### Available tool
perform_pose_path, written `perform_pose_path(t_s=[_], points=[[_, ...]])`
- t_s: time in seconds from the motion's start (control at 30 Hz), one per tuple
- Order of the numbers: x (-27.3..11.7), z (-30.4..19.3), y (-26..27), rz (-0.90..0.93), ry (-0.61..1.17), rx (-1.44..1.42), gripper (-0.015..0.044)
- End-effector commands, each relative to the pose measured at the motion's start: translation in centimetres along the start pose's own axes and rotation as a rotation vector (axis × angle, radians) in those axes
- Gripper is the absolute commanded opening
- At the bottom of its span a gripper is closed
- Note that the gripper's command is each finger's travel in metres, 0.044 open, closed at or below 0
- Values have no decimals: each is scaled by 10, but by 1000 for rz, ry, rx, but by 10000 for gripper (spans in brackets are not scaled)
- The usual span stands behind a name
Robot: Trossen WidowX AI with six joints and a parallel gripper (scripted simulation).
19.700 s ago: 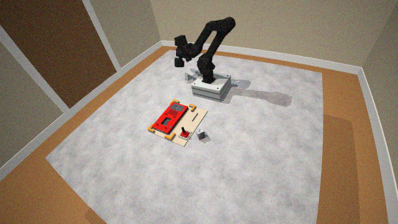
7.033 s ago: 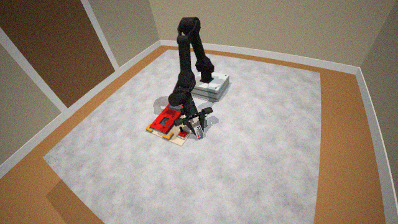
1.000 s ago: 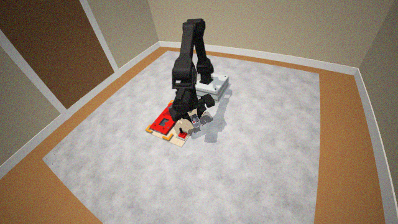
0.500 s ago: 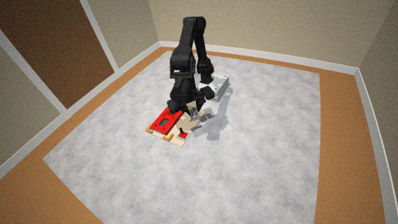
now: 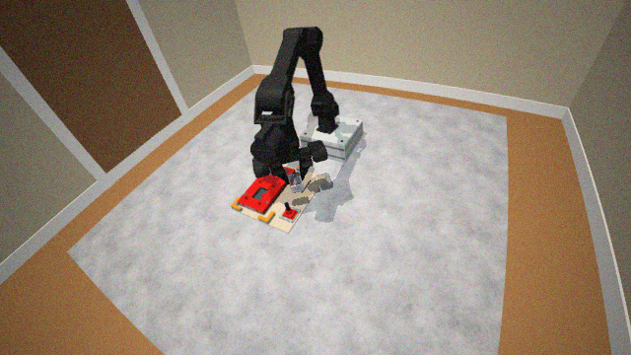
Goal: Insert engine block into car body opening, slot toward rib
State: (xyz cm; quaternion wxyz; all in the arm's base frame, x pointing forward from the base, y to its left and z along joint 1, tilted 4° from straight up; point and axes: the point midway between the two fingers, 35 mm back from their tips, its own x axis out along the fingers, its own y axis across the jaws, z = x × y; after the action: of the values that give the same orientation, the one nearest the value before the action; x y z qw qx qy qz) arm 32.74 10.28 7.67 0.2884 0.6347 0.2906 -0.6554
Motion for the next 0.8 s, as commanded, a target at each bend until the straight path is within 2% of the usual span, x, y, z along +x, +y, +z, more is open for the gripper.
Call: perform_pose_path(t_s=[0.0, 0.77], points=[[9, 8, 12, -2, -14, 65, 0], [37, 48, 70, 6, -16, 384, 0]])
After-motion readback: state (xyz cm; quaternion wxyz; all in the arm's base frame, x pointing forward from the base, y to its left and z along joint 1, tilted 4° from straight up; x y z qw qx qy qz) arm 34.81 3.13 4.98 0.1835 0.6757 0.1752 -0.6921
